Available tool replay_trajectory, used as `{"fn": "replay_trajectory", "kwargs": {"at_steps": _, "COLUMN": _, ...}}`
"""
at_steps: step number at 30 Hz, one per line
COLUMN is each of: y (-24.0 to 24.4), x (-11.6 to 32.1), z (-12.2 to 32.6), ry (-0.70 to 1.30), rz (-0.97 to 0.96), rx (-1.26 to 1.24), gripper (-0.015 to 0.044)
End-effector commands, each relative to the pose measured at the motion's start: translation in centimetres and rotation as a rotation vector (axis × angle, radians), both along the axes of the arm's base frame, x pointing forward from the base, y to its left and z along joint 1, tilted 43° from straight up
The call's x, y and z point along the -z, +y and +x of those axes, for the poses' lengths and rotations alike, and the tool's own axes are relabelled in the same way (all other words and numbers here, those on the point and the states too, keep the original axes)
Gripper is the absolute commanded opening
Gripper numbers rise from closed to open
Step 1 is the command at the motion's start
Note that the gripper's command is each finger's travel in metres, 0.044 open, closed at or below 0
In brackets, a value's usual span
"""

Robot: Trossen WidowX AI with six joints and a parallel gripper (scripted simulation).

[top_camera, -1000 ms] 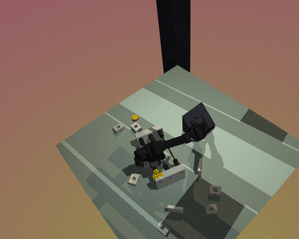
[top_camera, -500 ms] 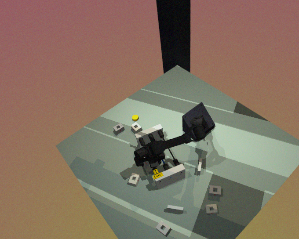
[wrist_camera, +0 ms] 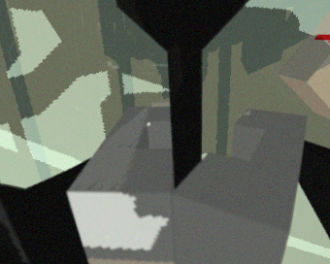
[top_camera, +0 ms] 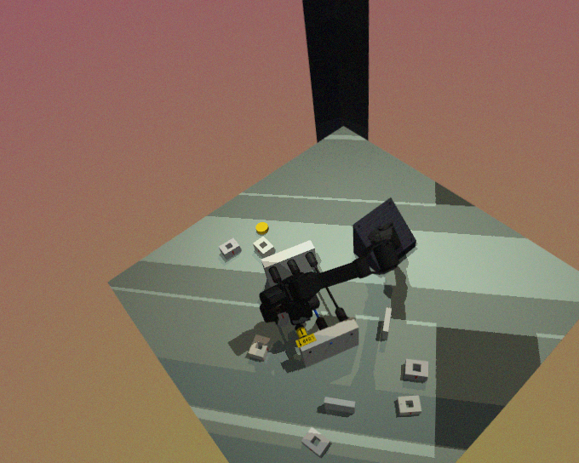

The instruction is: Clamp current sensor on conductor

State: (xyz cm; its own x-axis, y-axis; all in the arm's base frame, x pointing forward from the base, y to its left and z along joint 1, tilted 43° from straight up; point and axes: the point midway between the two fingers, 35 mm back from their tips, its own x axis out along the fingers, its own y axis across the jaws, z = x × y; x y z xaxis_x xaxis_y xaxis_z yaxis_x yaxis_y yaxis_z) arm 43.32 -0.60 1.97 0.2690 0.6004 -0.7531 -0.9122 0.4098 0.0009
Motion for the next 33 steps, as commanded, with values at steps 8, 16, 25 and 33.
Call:
{"fn": "replay_trajectory", "kwargs": {"at_steps": 8, "y": -0.1, "x": -0.1, "z": 0.0, "ry": -0.001, "rz": -0.001, "rx": 0.001, "gripper": 0.0000}}
{"fn": "replay_trajectory", "kwargs": {"at_steps": 16, "y": -0.7, "x": -0.8, "z": -0.1, "ry": -0.015, "rz": -0.009, "rx": 0.015, "gripper": 0.0000}}
{"fn": "replay_trajectory", "kwargs": {"at_steps": 25, "y": -1.2, "x": -1.3, "z": -0.1, "ry": -0.024, "rz": -0.015, "rx": 0.025, "gripper": 0.0000}}
{"fn": "replay_trajectory", "kwargs": {"at_steps": 33, "y": -1.2, "x": -1.3, "z": -0.1, "ry": -0.024, "rz": -0.015, "rx": 0.025, "gripper": 0.0000}}
